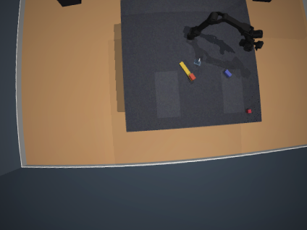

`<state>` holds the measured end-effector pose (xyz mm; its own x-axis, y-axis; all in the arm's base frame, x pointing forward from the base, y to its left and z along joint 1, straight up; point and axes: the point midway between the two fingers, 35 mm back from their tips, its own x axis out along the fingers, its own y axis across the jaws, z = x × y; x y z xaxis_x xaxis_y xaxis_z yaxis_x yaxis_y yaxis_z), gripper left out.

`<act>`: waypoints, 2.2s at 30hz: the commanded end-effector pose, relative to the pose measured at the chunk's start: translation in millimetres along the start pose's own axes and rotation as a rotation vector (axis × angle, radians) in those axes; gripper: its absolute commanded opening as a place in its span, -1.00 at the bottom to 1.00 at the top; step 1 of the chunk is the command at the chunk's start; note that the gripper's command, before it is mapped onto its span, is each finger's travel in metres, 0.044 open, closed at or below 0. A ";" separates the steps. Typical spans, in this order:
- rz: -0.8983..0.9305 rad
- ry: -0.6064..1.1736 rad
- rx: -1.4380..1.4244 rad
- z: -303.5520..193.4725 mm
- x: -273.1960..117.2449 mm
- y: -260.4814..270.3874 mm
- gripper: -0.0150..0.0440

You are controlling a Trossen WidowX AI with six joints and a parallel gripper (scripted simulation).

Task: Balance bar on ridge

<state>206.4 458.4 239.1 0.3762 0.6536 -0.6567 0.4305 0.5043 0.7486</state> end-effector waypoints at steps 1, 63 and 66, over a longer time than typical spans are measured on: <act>-0.029 -0.045 0.067 31.4 1.0 -3.5 0.58; -0.346 -0.691 1.233 376.7 -137.5 -168.3 0.58; -0.356 -0.717 1.298 384.8 -149.1 -179.9 0.58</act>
<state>391.6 72.1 168.7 0.2706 0.0246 -0.9624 0.8661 -0.4428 0.2322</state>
